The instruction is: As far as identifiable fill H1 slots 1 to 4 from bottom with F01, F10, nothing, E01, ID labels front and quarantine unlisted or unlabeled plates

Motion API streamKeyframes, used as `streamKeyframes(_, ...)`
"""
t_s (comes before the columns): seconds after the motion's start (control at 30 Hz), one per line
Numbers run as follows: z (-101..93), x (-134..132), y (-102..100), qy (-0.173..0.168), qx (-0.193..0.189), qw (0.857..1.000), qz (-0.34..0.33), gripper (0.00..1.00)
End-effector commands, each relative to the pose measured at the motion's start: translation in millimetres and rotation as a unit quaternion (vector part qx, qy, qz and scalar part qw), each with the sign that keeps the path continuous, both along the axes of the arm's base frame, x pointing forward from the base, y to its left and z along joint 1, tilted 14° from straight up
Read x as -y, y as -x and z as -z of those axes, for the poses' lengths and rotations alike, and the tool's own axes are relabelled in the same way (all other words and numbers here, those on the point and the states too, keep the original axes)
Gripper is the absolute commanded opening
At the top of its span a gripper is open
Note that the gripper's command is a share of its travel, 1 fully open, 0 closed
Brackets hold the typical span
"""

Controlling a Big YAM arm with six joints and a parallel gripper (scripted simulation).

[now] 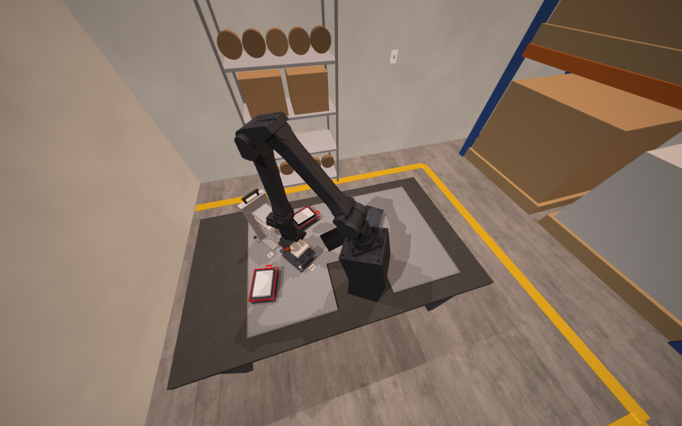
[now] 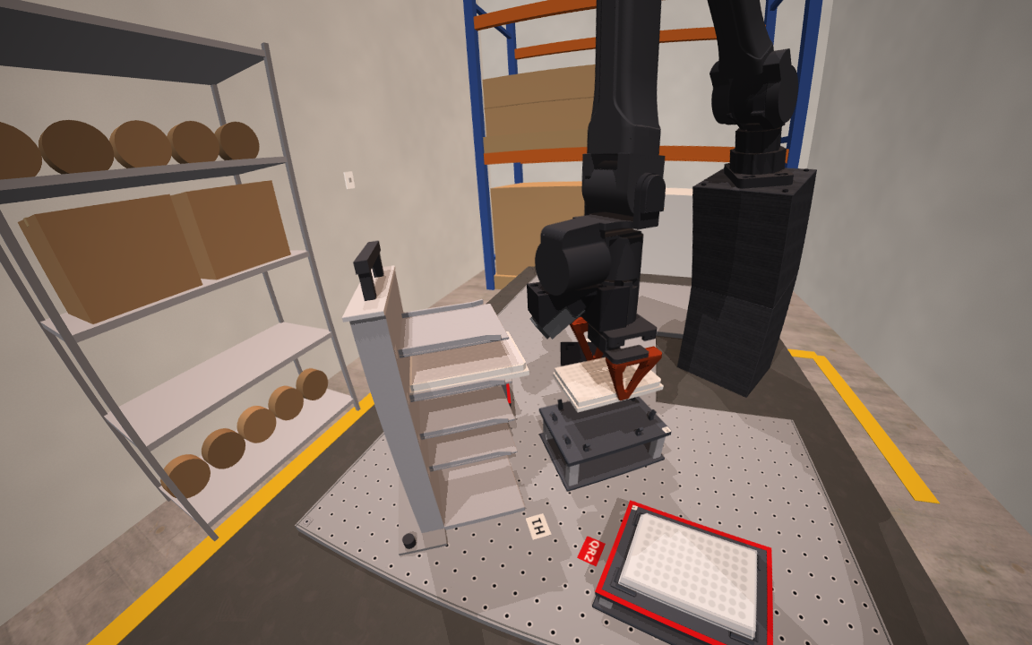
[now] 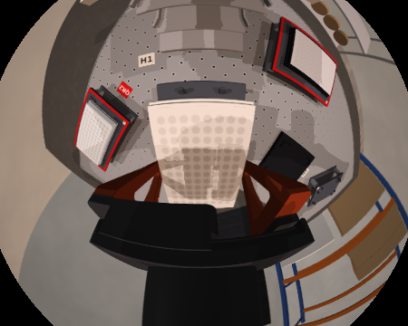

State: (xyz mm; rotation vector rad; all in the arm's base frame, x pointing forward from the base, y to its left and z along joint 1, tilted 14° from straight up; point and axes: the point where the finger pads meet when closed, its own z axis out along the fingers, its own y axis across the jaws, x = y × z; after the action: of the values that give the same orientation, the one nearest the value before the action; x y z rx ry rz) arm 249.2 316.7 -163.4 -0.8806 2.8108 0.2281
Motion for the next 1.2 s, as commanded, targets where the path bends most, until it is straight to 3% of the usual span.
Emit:
streamKeyframes(0.0,2.4,-9.2,0.0,-0.006,0.004,1.0,0.0,0.86)
streamKeyframes(0.37,9.1,-10.7,-1.2,-0.006,0.004,1.0,0.0,0.86)
streamKeyframes(0.47,3.4,-11.7,-2.0,-0.009,0.006,1.0,0.0,0.86)
streamKeyframes(0.53,12.0,-9.7,-0.4,-0.005,0.003,1.0,0.0,0.86)
streamKeyframes(0.93,19.7,-11.6,-1.7,-0.005,0.003,1.0,0.0,0.86)
streamKeyframes(1.03,11.9,-14.2,-3.7,-0.01,0.007,1.0,0.0,0.86)
streamKeyframes(1.17,23.1,-11.8,-1.7,-0.004,0.003,1.0,0.0,0.86)
